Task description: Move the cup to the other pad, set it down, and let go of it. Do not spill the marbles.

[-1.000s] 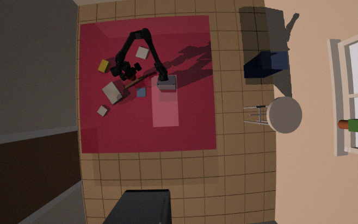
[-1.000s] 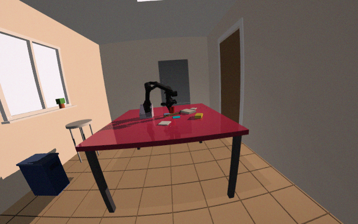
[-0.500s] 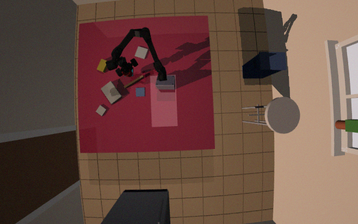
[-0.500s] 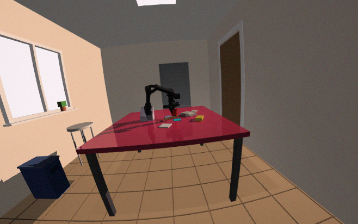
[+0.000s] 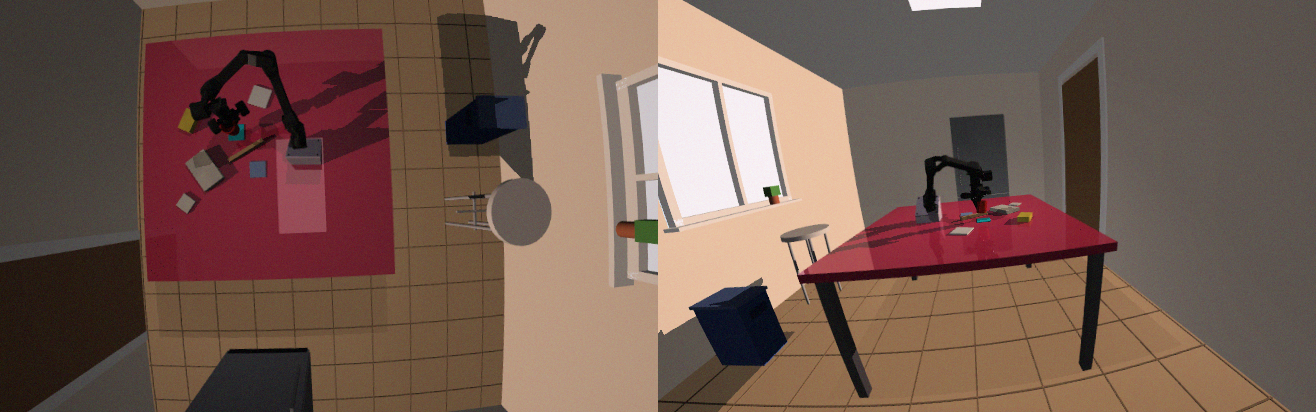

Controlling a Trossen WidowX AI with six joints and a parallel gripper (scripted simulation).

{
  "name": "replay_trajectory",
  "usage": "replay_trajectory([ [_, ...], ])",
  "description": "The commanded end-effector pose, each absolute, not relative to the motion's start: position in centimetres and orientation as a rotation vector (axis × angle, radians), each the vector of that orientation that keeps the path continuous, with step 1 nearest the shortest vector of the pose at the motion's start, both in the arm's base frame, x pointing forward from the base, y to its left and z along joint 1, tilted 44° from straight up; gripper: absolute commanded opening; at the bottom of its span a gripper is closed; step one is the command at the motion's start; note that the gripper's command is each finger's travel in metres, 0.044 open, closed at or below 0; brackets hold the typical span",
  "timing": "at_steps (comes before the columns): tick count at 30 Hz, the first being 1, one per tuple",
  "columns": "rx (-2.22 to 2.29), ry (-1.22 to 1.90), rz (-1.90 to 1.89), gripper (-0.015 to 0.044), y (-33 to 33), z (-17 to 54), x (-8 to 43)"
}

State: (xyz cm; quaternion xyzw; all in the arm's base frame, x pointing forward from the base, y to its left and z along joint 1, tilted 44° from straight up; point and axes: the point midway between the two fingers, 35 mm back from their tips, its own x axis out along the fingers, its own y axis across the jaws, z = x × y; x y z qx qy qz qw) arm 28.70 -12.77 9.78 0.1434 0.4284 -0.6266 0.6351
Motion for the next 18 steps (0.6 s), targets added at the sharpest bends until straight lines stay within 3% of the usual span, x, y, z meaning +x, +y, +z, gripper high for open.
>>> replay_trajectory([
  [1,0.326,0.973,-1.428,0.0,-13.0,10.3,29.0],
  [18,0.326,0.972,-1.428,0.0,-14.7,8.6,28.7],
])
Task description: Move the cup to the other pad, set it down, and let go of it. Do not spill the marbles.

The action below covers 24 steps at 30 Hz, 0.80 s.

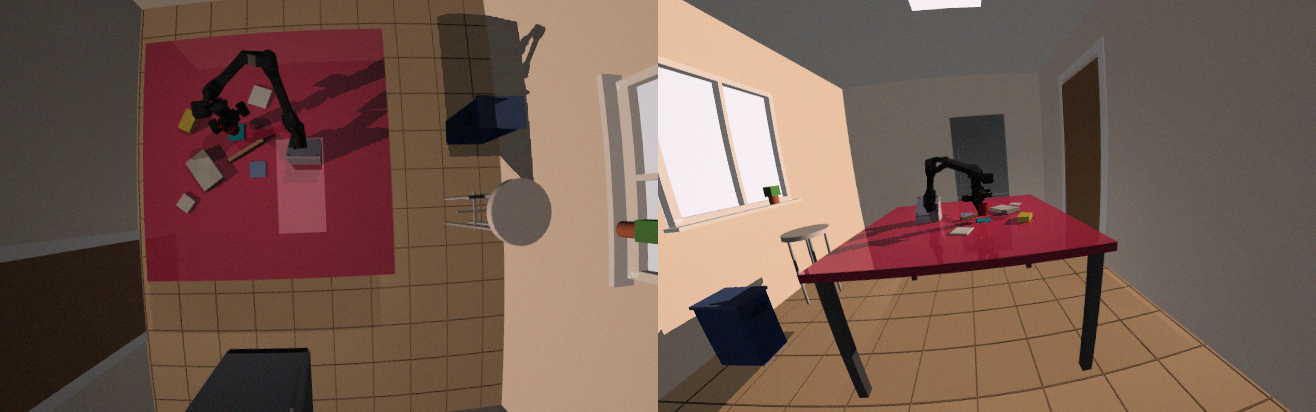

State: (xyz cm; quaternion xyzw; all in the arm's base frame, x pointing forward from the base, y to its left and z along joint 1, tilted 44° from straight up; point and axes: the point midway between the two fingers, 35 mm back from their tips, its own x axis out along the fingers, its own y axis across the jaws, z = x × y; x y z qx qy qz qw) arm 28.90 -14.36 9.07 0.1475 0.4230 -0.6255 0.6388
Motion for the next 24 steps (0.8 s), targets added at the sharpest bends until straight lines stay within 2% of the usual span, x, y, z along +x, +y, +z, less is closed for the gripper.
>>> replay_trajectory([
  [1,0.326,0.972,-1.428,0.0,-14.8,8.4,28.7],
  [24,0.335,0.964,-1.43,0.0,-16.1,7.4,28.5],
])
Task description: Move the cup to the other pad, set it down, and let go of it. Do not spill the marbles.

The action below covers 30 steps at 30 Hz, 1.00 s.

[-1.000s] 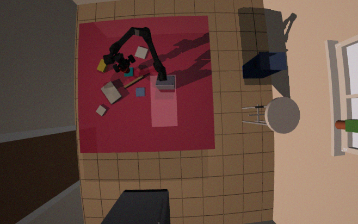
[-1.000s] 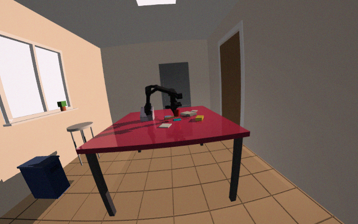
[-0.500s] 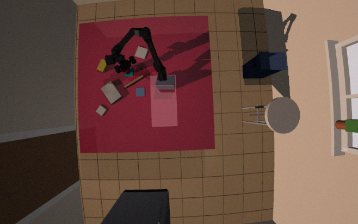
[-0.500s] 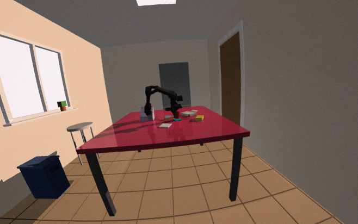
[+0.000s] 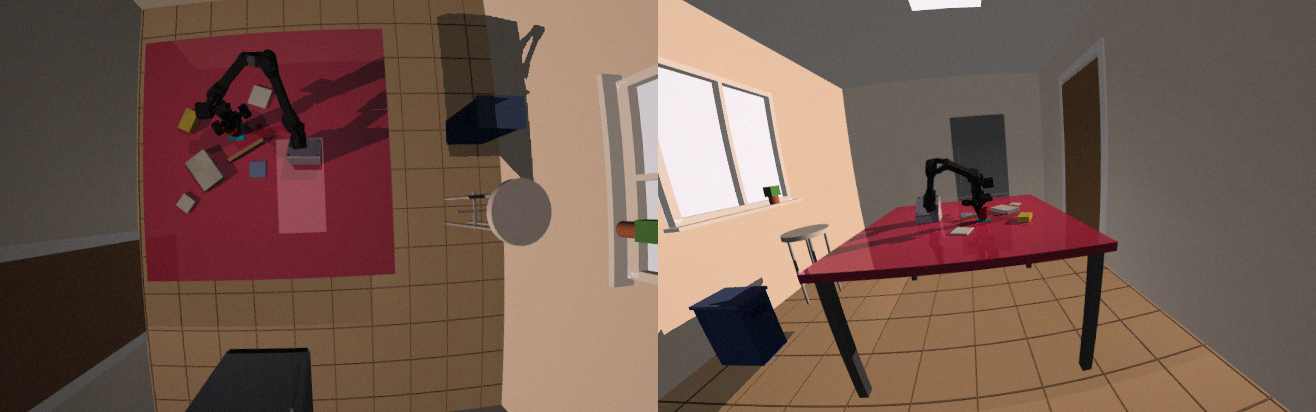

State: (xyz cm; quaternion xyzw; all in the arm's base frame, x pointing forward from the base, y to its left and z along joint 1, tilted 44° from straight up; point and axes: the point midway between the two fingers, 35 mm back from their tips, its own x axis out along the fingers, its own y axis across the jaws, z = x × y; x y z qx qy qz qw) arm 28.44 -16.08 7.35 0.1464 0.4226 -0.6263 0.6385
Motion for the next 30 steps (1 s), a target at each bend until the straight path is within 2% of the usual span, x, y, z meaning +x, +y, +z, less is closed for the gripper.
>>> replay_trajectory([
  [1,0.335,0.964,-1.43,0.0,-16.1,7.4,28.5],
  [5,0.335,0.964,-1.43,0.0,-16.1,7.4,28.5],
  [10,0.335,0.964,-1.43,0.0128,-16.1,7.4,28.5],
  [30,0.333,0.968,-1.428,0.0128,-14.7,8.7,28.8],
])
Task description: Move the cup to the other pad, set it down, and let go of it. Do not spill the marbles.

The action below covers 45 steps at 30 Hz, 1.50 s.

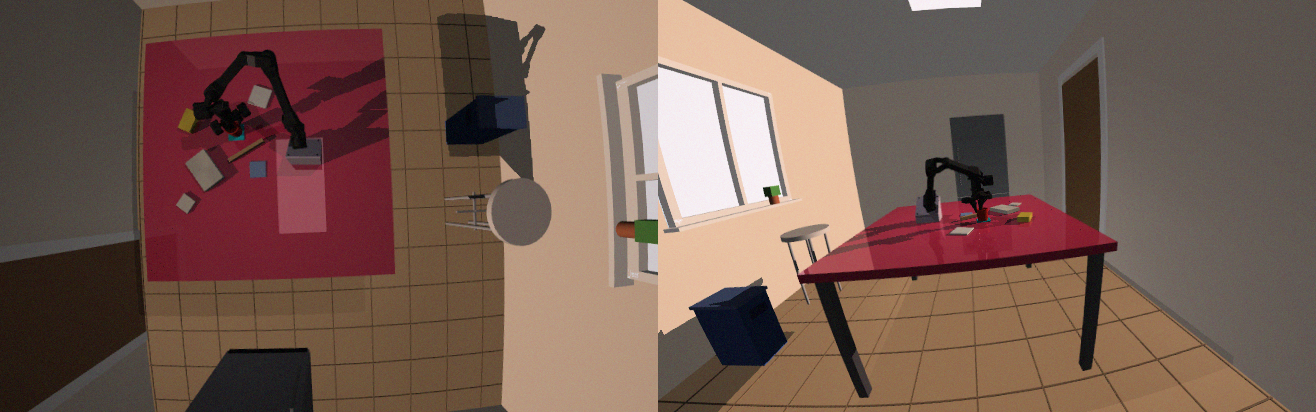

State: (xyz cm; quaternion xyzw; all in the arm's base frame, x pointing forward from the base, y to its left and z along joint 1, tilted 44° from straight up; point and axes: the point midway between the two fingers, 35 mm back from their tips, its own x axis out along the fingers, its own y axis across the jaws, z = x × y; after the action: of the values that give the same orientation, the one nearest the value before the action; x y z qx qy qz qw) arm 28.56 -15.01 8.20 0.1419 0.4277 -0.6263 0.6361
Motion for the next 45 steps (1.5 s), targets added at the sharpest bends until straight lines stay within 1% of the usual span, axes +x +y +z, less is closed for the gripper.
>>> replay_trajectory([
  [1,0.333,0.969,-1.428,0.0128,-14.6,8.8,28.8],
  [23,0.326,0.973,-1.428,0.0128,-12.2,10.7,28.9],
  [35,0.316,0.982,-1.43,0.044,-12.1,10.7,29.0],
  [45,0.324,0.979,-1.427,0.044,-9.6,13.3,29.6],
])
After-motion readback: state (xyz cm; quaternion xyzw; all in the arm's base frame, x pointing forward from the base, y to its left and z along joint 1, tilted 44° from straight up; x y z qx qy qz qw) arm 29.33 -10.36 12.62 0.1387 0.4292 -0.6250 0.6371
